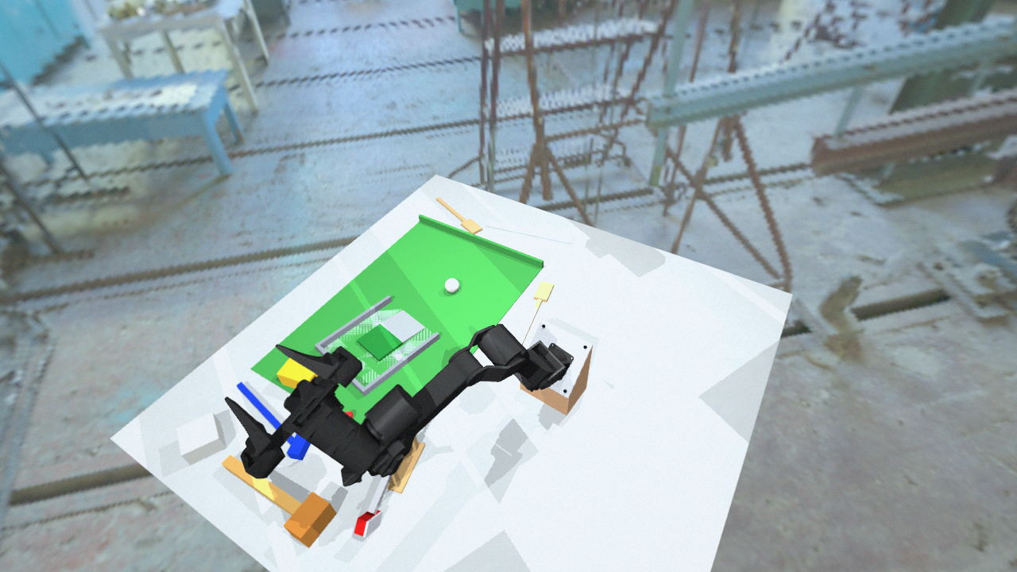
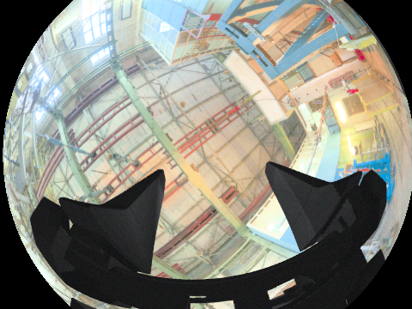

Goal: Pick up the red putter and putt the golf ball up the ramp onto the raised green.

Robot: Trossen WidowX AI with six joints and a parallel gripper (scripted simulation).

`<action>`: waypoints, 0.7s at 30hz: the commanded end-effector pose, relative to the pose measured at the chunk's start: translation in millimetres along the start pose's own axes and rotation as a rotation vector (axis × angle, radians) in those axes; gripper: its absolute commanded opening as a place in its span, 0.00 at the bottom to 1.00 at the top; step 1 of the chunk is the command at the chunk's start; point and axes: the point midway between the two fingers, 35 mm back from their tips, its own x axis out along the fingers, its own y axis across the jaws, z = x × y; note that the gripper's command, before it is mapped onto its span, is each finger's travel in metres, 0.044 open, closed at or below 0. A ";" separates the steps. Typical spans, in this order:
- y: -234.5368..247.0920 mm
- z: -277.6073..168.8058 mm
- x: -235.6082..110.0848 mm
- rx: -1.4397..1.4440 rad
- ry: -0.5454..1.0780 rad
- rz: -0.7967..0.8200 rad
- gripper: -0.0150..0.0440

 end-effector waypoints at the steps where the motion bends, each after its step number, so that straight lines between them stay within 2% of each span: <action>1: -1.9 1.0 0.1 -0.022 0.001 -0.007 0.98; 4: -28.3 10.5 -0.8 -0.326 0.049 -0.116 1.00; 11: -100.6 59.9 -23.0 -1.163 0.313 -0.452 1.00; 16: -131.9 121.7 -52.8 -1.679 0.573 -0.706 1.00; 21: -136.8 194.4 -92.1 -2.075 0.910 -0.989 1.00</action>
